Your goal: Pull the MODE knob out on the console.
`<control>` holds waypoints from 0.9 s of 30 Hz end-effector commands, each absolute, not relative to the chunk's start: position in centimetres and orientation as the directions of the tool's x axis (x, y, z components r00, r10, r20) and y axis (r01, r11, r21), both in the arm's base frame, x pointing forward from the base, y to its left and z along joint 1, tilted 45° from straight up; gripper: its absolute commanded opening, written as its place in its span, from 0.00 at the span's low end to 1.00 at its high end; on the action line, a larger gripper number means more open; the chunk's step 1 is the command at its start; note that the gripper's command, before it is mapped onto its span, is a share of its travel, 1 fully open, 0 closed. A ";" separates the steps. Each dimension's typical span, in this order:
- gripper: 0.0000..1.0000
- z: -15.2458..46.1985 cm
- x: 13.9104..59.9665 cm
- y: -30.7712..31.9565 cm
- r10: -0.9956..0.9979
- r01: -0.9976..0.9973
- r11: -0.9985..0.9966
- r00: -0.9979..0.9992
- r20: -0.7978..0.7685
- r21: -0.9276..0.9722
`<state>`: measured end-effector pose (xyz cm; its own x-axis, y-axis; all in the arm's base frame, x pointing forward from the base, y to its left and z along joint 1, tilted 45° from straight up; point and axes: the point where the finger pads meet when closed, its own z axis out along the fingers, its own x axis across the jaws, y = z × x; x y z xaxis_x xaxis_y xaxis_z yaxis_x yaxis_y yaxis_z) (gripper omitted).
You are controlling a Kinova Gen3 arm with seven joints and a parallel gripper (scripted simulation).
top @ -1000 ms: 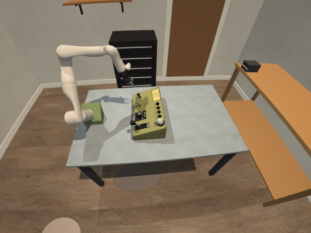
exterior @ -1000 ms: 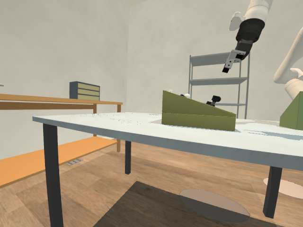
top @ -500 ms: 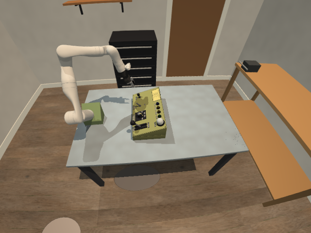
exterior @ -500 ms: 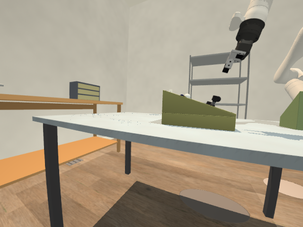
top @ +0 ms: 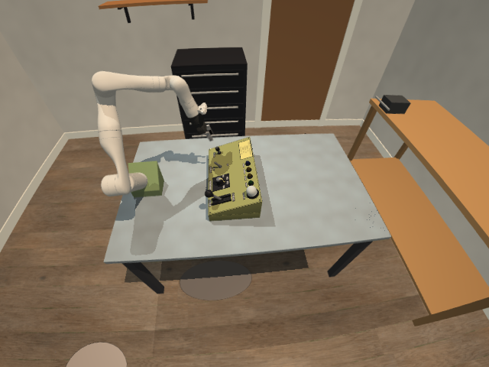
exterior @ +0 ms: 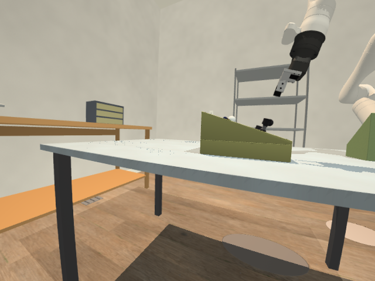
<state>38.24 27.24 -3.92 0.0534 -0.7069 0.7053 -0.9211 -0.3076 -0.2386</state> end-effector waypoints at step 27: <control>1.00 -10.8 42.1 21.0 -0.708 -0.922 -0.311 0.062 0.703 -0.232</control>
